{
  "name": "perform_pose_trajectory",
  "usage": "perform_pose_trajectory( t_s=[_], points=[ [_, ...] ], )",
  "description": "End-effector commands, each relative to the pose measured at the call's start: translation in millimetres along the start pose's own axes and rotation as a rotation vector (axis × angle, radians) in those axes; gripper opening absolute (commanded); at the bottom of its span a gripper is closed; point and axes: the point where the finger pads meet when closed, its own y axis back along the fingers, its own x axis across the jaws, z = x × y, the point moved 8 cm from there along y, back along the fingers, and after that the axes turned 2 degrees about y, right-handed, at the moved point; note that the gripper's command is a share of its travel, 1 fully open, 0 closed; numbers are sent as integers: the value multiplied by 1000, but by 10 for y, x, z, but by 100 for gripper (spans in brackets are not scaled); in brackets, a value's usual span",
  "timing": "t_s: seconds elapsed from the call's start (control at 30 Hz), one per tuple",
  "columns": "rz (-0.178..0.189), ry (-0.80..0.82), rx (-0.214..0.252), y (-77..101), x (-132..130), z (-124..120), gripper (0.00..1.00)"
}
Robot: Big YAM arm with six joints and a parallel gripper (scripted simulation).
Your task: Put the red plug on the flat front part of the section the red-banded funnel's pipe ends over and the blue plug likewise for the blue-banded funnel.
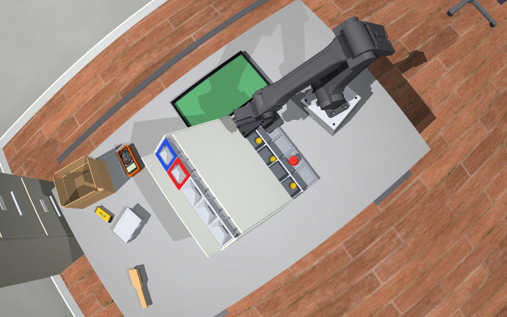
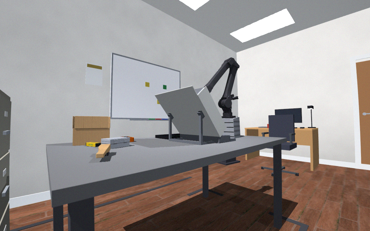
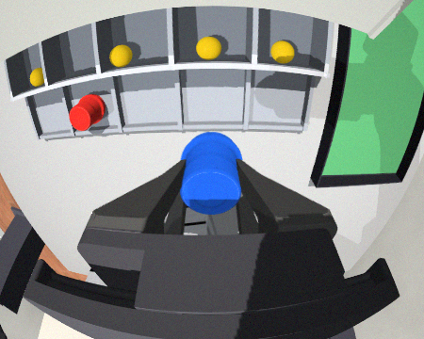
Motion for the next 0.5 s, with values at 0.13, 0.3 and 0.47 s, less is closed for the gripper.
perform_pose_trajectory(
  t_s=[0.13,0.3,0.47],
  points=[
    [-1,4,-6,-413,-35,31,0],
    [-1,4,-6,-748,-35,35,0],
    [-1,4,-6,-948,-35,38,0]
  ],
)
